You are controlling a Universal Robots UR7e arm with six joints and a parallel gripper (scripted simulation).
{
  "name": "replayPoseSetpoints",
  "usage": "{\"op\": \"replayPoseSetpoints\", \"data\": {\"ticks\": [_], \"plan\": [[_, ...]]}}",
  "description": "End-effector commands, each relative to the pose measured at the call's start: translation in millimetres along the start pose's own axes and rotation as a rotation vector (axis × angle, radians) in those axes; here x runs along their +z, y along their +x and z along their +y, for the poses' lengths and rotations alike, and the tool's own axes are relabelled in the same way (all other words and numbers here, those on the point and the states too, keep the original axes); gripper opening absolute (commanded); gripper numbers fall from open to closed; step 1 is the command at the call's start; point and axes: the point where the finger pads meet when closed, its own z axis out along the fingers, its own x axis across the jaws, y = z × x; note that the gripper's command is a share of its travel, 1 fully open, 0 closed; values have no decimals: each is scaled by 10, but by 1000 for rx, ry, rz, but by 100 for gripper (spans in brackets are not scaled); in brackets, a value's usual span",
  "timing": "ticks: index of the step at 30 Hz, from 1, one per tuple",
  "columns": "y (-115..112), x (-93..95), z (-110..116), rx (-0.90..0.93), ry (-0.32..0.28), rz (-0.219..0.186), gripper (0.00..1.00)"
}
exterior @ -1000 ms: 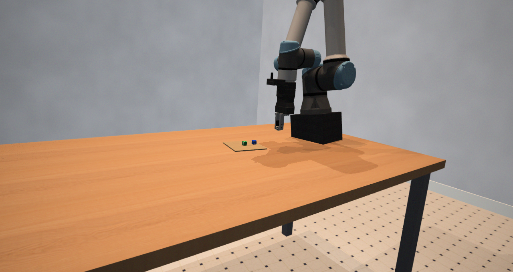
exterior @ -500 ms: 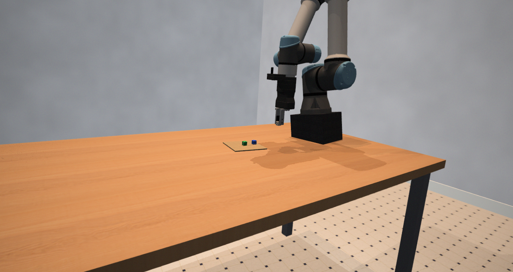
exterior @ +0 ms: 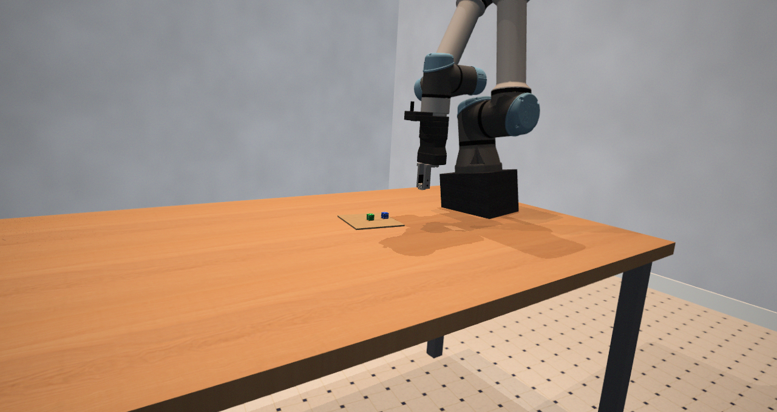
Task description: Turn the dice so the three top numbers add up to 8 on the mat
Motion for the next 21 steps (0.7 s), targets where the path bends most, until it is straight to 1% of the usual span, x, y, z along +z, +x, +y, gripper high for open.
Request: {"op": "replayPoseSetpoints", "data": {"ticks": [1,13,21], "plan": [[-1,-3,-5,-3,1,0,34],[-16,-7,-37,-60,1,0,34],[-48,-14,-103,-180,1,0,34]]}}
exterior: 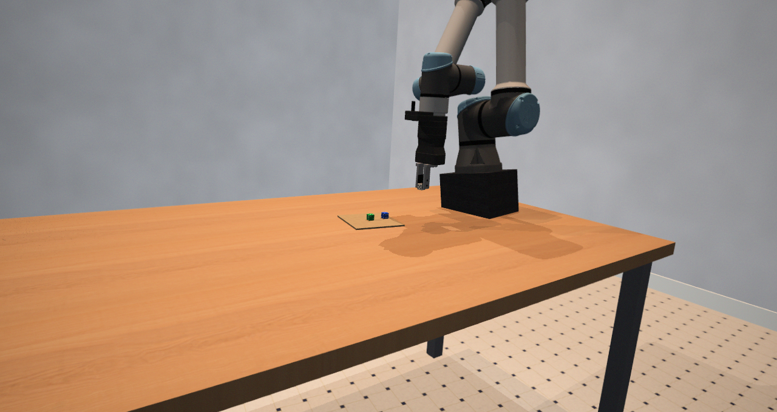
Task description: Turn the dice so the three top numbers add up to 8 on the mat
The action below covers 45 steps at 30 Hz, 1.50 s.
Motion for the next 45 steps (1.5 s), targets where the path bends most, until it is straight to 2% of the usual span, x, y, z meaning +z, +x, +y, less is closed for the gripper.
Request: {"op": "replayPoseSetpoints", "data": {"ticks": [1,7,9,22,26,30,41,43,45], "plan": [[-17,-8,-53,-87,1,-1,34],[-47,-15,-132,-234,1,-1,34],[-47,-15,-132,-234,1,-1,34],[-129,-28,-325,-646,2,0,34],[-137,-28,-343,-689,2,0,34],[-164,-30,-409,-851,2,0,34],[-206,-27,-525,-1170,2,0,34],[-206,-27,-525,-1170,2,0,34],[-214,-25,-556,-1261,2,0,34]]}}
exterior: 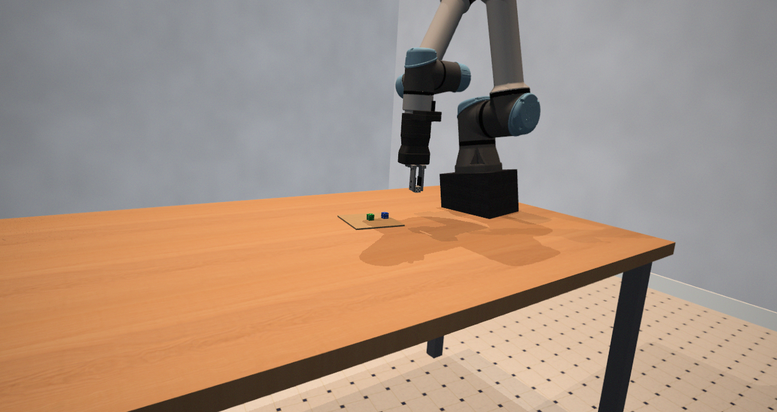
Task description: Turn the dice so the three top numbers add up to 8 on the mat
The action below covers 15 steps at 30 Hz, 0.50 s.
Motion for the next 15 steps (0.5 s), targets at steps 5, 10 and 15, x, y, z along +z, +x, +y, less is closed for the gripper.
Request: {"op": "replayPoseSetpoints", "data": {"ticks": [5,10,15], "plan": [[74,3,-60,-268,6,0,34],[122,10,-91,-441,6,0,34],[148,15,-104,-532,6,1,34]]}}
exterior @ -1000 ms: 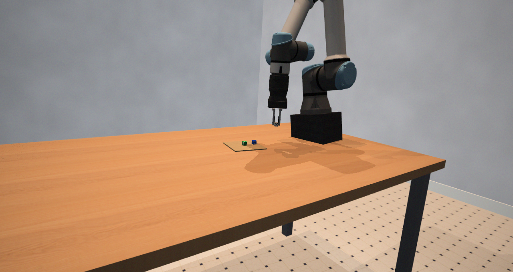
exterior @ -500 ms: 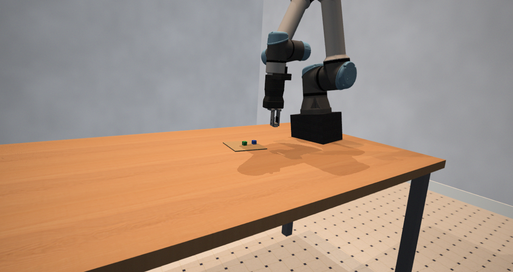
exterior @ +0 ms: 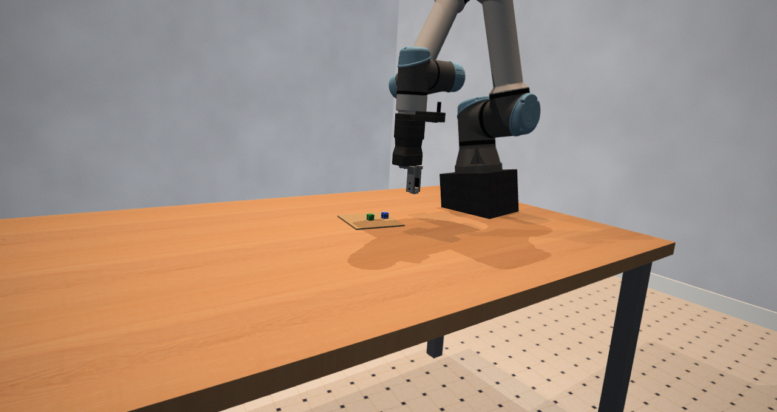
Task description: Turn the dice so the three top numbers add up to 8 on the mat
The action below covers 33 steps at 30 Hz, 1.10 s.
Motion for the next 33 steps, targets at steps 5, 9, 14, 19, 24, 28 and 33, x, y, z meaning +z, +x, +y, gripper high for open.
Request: {"op": "replayPoseSetpoints", "data": {"ticks": [5,9,14,19,24,28,33], "plan": [[85,10,0,-258,6,2,34],[125,18,5,-378,6,3,34],[169,28,14,-505,5,3,34],[207,37,23,-613,5,3,34],[267,52,41,-773,5,4,34],[310,63,55,-881,5,4,34],[346,72,67,-970,5,4,34]]}}
